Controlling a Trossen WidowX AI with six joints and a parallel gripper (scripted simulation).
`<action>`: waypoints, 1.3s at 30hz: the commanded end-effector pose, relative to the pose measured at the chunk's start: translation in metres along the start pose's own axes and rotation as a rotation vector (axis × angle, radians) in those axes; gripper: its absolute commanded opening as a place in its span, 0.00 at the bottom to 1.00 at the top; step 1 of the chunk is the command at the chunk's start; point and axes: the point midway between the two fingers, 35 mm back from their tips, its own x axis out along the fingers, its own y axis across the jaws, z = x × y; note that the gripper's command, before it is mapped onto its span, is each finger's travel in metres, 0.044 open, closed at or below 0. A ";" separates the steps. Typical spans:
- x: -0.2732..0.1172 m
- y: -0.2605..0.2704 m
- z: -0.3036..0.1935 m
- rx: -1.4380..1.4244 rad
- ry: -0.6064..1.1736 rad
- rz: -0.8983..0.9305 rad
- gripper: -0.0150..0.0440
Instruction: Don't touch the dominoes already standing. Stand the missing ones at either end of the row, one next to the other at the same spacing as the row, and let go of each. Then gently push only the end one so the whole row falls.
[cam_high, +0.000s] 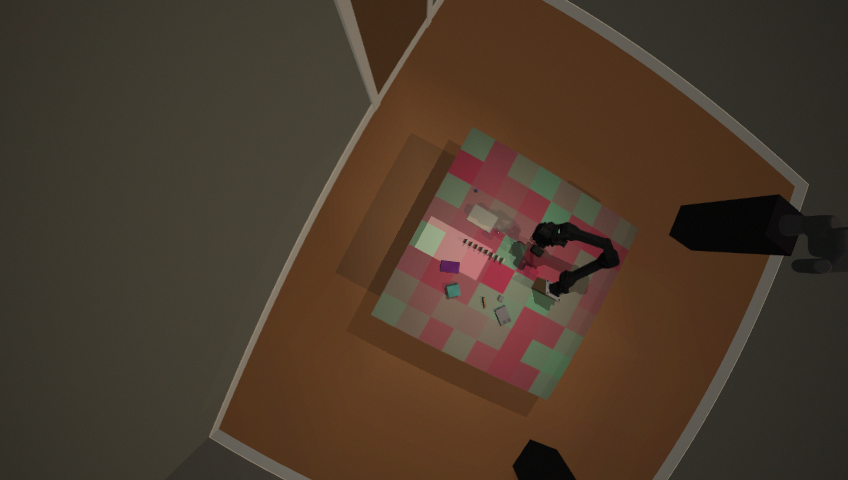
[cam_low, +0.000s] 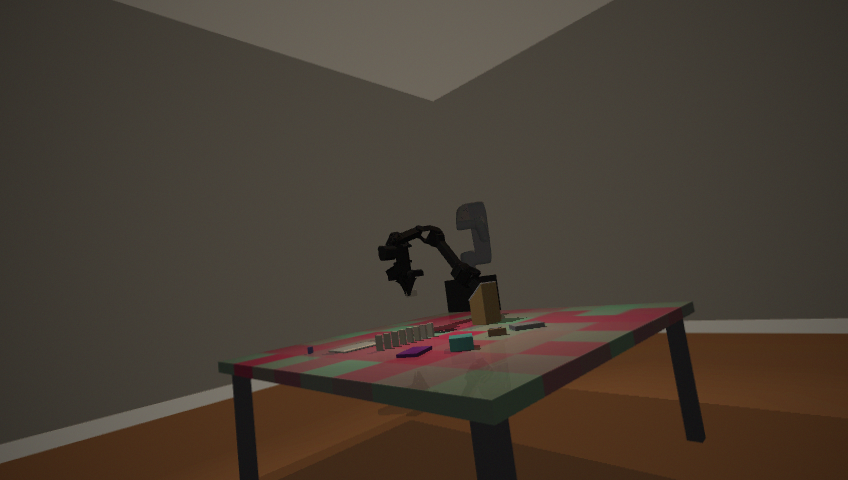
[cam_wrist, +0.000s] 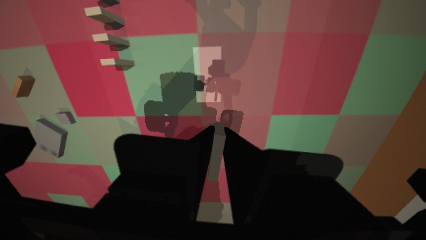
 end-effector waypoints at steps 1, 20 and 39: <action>-0.008 -0.050 -0.005 -0.150 -0.020 -0.015 0.30; 0.023 -0.033 0.006 -0.029 -0.122 0.167 0.30; 0.065 -0.029 0.035 0.170 -0.502 0.417 0.30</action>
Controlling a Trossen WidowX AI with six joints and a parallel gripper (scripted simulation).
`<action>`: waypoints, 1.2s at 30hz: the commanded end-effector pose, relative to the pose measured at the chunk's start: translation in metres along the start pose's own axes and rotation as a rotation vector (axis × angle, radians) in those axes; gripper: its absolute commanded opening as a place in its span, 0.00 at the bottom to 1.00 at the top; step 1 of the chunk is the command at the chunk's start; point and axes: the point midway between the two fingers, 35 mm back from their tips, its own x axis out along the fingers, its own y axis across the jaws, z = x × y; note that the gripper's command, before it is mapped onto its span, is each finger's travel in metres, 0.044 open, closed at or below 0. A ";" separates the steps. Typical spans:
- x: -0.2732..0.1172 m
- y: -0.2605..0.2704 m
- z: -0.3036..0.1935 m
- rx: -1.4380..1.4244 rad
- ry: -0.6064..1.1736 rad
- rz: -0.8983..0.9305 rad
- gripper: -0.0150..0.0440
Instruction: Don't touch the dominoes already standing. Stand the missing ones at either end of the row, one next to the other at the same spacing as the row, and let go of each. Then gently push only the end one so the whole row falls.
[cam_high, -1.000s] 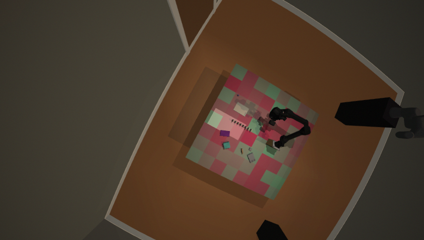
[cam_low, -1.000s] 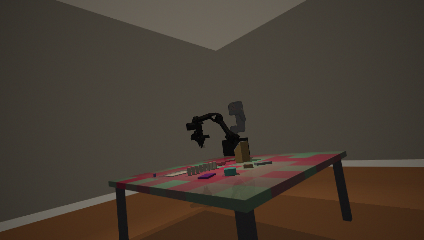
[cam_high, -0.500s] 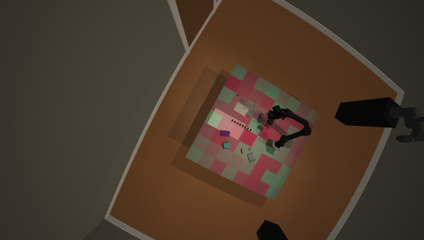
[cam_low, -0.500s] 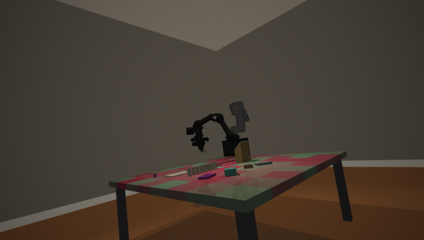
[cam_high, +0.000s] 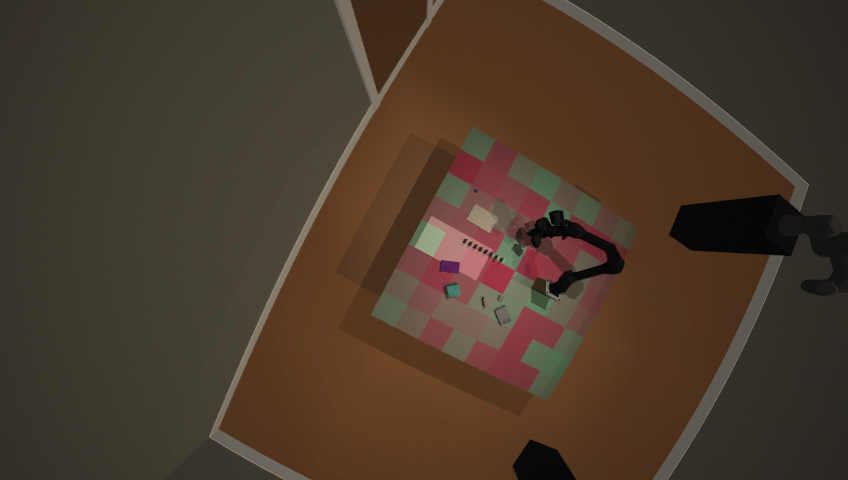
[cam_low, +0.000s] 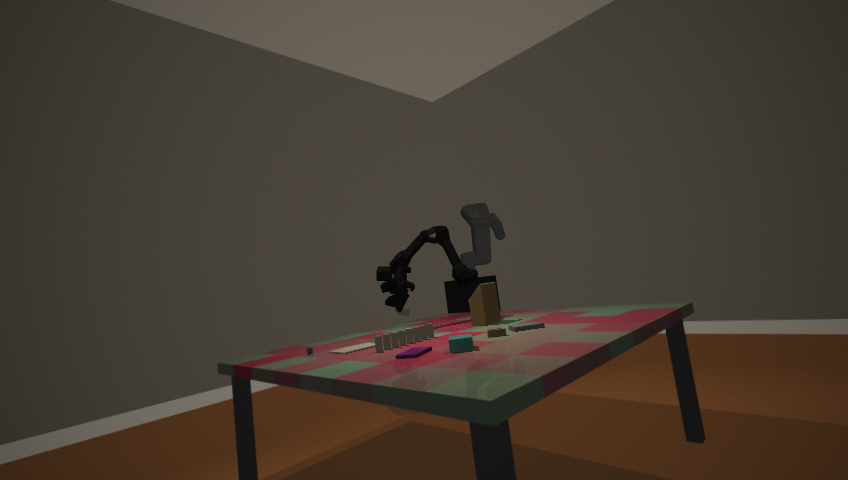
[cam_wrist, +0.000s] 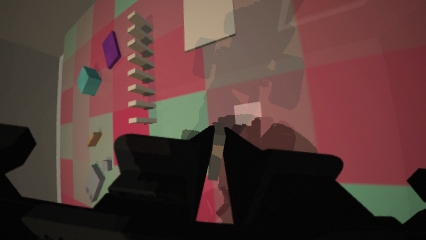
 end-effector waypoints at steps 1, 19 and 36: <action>0.005 -0.005 0.004 0.015 -0.122 0.042 0.30; -0.003 -0.030 0.007 -0.046 -0.580 0.089 0.30; -0.041 -0.034 -0.018 -0.284 -0.951 0.017 0.30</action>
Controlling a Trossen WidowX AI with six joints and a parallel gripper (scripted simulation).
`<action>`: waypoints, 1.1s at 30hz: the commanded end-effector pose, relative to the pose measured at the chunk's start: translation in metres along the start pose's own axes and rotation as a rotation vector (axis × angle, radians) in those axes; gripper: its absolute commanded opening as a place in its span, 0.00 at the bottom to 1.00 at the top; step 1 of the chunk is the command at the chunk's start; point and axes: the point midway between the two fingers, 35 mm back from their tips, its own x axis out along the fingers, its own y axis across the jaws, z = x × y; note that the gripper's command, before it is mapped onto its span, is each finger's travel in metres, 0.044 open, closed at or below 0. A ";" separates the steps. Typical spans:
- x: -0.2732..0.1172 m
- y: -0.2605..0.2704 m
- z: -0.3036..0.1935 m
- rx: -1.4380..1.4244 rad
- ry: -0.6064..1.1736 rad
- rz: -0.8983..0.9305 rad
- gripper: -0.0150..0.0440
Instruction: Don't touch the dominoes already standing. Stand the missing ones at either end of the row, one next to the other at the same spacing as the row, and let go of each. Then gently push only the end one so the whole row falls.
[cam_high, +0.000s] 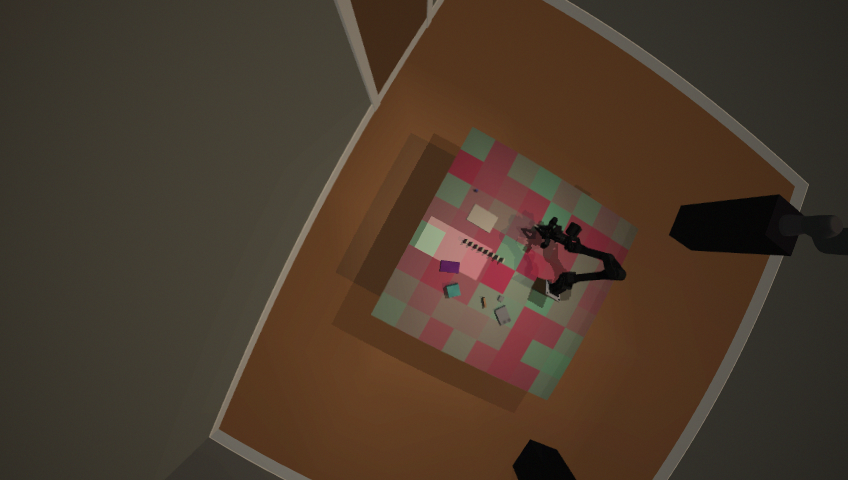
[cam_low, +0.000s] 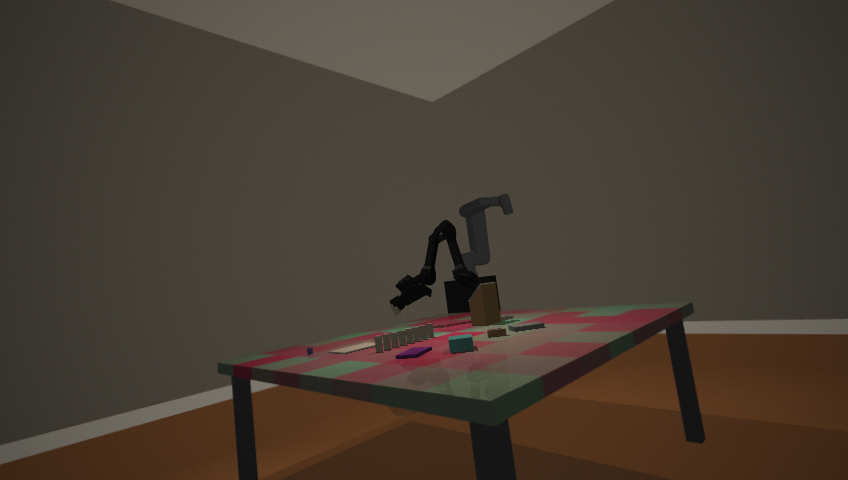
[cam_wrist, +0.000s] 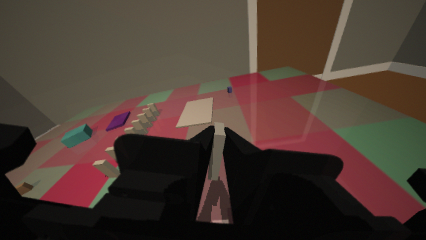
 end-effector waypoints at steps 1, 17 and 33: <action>-0.016 0.006 0.005 -0.102 -0.095 0.005 0.30; -0.049 0.027 0.009 -0.314 -0.238 0.024 0.30; -0.049 0.027 0.009 -0.314 -0.238 0.024 0.30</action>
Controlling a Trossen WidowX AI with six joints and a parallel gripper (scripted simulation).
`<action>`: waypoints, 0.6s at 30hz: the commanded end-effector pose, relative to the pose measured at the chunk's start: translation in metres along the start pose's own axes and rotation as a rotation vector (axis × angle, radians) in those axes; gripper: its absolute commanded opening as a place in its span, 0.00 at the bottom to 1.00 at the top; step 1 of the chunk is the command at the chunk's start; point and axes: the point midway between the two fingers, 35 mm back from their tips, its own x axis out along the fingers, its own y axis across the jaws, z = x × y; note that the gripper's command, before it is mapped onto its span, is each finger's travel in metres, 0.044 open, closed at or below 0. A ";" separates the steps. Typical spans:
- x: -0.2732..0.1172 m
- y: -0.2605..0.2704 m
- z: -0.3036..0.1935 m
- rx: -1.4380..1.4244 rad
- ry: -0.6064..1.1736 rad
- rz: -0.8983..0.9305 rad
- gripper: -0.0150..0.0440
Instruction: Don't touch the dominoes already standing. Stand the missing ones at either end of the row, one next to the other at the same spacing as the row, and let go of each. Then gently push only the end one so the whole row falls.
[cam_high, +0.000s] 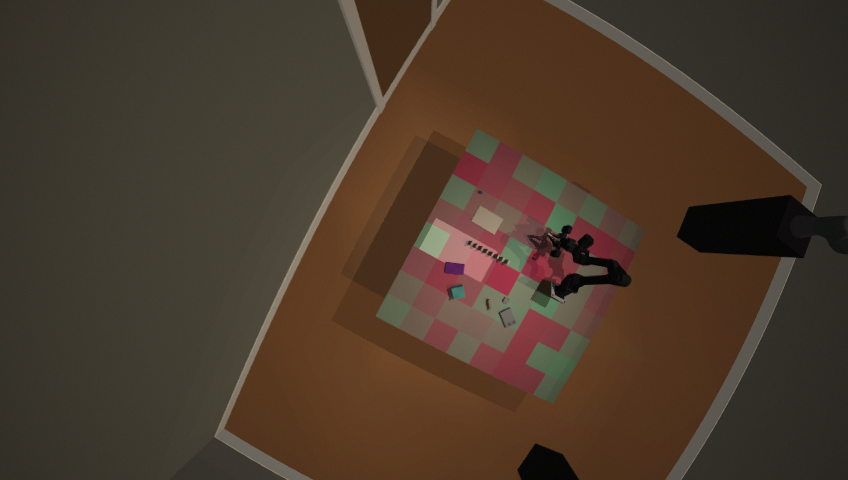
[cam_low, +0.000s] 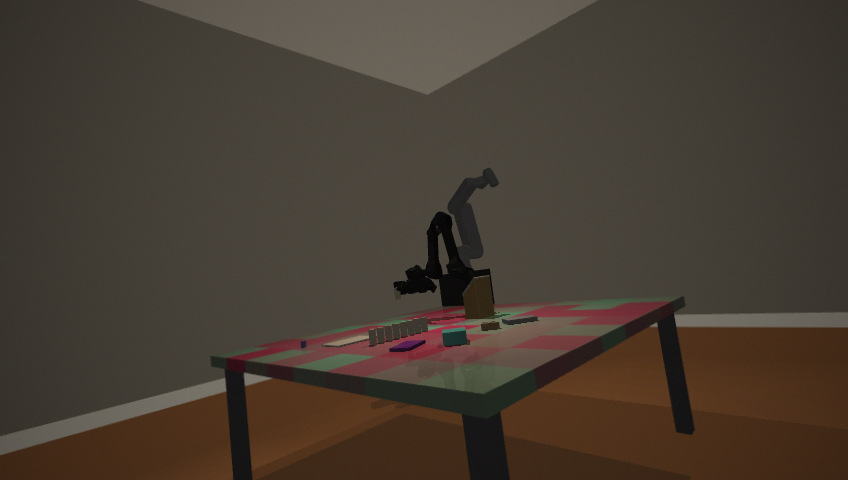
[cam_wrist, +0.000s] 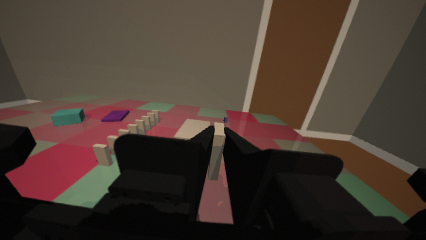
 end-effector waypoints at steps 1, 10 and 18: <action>0.000 0.001 0.001 -0.009 -0.005 0.003 0.30; 0.002 -0.004 -0.013 -0.008 -0.004 0.003 0.30; 0.004 -0.008 -0.029 -0.007 -0.003 0.003 0.30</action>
